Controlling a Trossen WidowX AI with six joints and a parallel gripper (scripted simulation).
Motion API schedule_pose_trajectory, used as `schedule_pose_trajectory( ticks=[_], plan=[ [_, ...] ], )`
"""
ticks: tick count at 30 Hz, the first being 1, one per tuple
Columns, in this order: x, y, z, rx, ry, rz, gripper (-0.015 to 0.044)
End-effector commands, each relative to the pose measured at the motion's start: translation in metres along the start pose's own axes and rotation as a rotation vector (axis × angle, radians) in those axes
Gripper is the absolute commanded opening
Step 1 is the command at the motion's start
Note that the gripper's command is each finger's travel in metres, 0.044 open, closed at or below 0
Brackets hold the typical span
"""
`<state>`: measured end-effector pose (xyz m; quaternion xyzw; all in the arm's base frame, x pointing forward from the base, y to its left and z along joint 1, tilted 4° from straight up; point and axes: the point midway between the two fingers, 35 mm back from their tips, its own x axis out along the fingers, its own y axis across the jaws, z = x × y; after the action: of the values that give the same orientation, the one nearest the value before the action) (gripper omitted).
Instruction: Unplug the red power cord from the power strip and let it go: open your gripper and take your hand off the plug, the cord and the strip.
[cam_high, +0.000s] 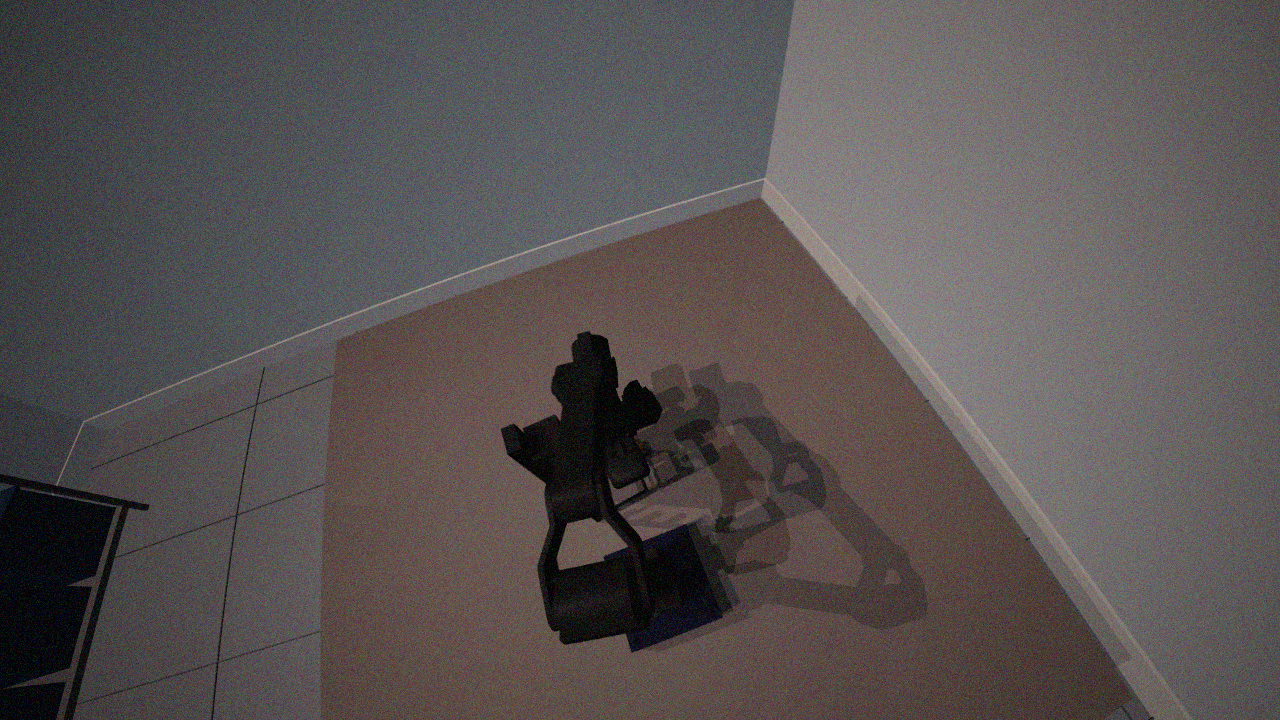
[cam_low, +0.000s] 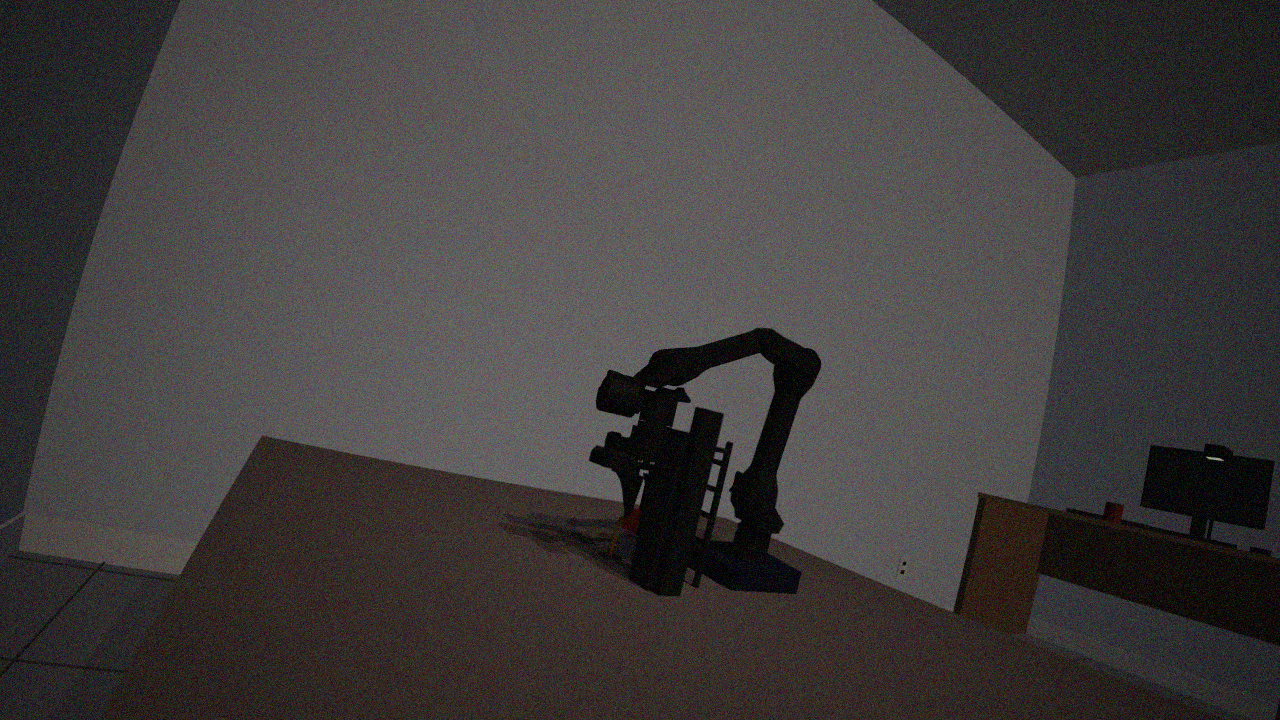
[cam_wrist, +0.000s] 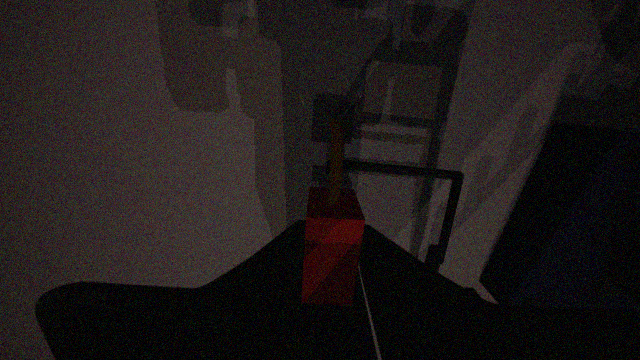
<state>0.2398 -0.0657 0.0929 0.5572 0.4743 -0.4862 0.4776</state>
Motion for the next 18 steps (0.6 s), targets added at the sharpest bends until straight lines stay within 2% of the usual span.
schedule_pose_trajectory(
  ticks=[1, 18],
  plan=[
    [-0.001, 0.001, 0.012, 0.003, -0.019, 0.001, 0.0],
    [-0.002, 0.001, 0.04, 0.005, -0.021, 0.0, 0.0]
  ],
)
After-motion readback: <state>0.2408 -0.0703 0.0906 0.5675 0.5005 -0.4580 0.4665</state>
